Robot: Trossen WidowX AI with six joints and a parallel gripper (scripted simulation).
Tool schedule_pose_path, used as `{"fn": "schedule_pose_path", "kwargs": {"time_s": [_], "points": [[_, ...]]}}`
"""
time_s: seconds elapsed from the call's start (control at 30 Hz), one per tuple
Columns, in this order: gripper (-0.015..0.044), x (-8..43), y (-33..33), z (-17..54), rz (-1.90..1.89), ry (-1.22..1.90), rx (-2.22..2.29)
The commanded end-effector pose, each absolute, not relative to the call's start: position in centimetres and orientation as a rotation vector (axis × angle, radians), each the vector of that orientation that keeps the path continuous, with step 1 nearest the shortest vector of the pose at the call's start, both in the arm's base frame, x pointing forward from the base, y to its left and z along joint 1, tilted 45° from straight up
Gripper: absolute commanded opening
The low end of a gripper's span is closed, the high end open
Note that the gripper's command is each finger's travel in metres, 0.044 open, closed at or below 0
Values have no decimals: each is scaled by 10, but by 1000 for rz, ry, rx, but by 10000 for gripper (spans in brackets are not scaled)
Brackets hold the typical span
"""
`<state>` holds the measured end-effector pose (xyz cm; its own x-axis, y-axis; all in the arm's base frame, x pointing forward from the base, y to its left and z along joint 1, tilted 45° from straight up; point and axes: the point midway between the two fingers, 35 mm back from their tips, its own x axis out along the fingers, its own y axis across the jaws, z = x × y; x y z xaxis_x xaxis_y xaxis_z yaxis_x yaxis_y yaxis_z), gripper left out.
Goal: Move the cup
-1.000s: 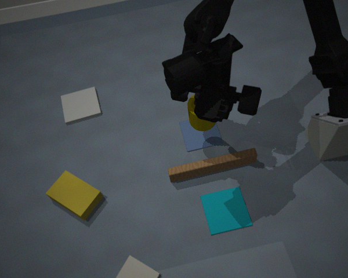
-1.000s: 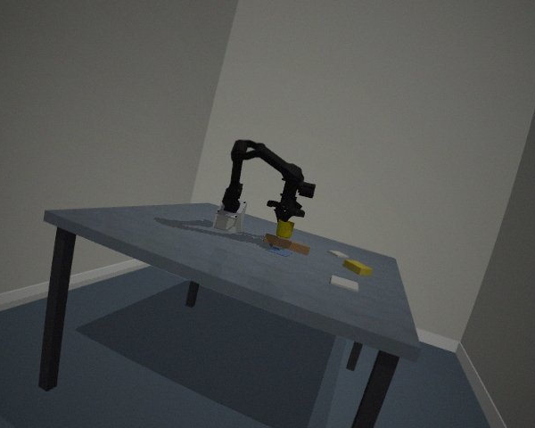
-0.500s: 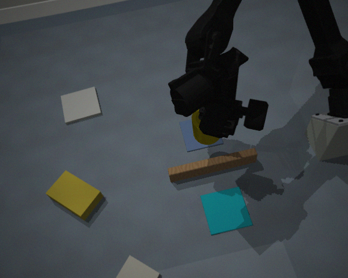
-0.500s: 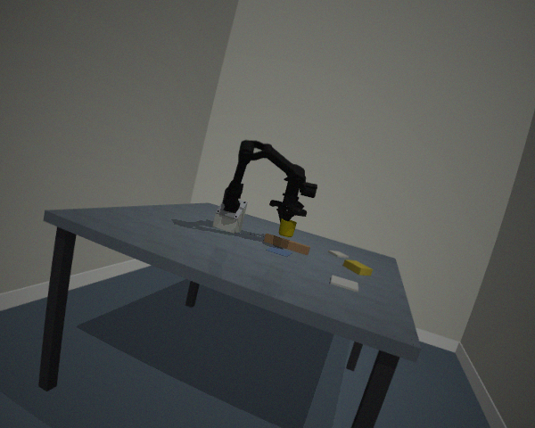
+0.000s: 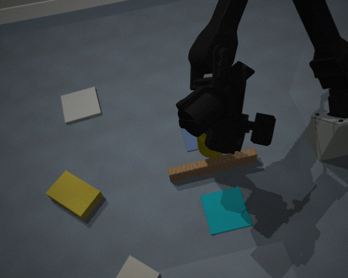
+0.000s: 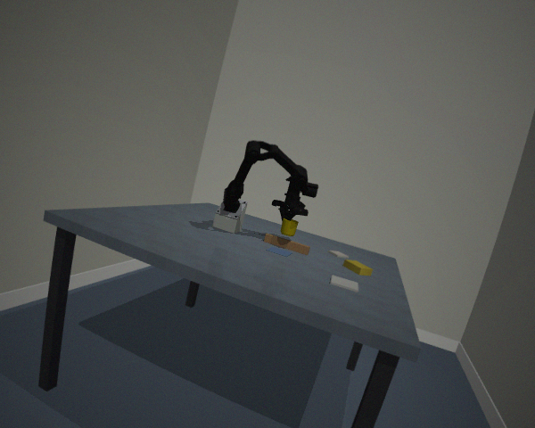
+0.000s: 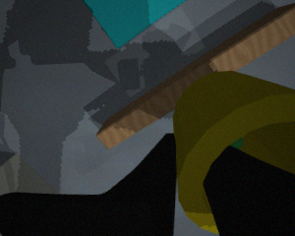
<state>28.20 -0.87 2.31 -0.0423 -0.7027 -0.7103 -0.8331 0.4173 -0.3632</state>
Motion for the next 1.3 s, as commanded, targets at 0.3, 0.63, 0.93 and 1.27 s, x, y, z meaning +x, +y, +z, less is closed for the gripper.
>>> {"fn": "schedule_pose_path", "kwargs": {"time_s": [0.3, 0.63, 0.93, 1.27], "points": [[0, 285, 16, 0, 181, 1778, -1319], [0, 287, 33, -16, 182, 1778, -1318], [0, 288, 48, -29, 183, 1777, -1317], [0, 291, 64, -44, 184, 1776, -1316]]}}
